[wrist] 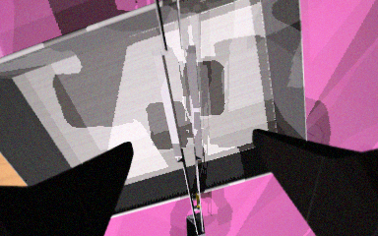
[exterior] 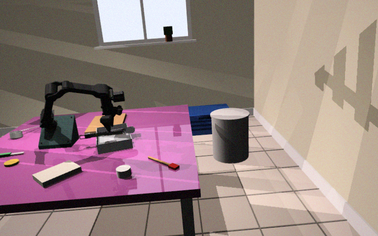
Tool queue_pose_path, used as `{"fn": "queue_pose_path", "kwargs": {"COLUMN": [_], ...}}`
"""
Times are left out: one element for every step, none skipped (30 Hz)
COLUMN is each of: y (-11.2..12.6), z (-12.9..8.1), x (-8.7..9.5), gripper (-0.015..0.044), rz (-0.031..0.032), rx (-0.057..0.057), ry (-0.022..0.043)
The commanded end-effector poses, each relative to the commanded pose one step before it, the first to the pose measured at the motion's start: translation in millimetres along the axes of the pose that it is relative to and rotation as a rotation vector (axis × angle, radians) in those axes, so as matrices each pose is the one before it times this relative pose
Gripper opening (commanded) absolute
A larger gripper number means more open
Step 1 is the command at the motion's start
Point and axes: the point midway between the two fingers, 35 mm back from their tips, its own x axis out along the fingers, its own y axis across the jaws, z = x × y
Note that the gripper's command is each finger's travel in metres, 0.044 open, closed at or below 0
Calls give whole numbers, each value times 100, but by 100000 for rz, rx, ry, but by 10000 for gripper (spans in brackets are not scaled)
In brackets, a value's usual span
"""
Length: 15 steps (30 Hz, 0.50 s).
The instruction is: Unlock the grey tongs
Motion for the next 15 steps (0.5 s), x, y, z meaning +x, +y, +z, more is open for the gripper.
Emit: {"fn": "queue_pose_path", "kwargs": {"y": [75, 3, 3, 2, 2, 2, 1, 1, 1, 0, 0, 0, 0, -1, -1], "z": [-165, 13, 12, 11, 10, 10, 9, 8, 7, 6, 5, 4, 4, 3, 2], "x": [659, 165, 165, 165, 165, 165, 165, 165, 165, 165, 164, 164, 164, 164, 164], "gripper": [440, 440, 440, 440, 440, 440, 440, 440, 440, 440, 440, 440, 440, 440, 440], "rz": [-350, 8, 7, 6, 5, 4, 3, 3, 2, 1, 0, -1, -2, -3, -4], "rx": [-894, 1, 1, 1, 1, 1, 1, 1, 1, 1, 1, 1, 1, 1, 1], "ry": [610, -2, -2, -2, -2, -2, -2, -2, -2, -2, -2, -1, -1, -1, -1]}}
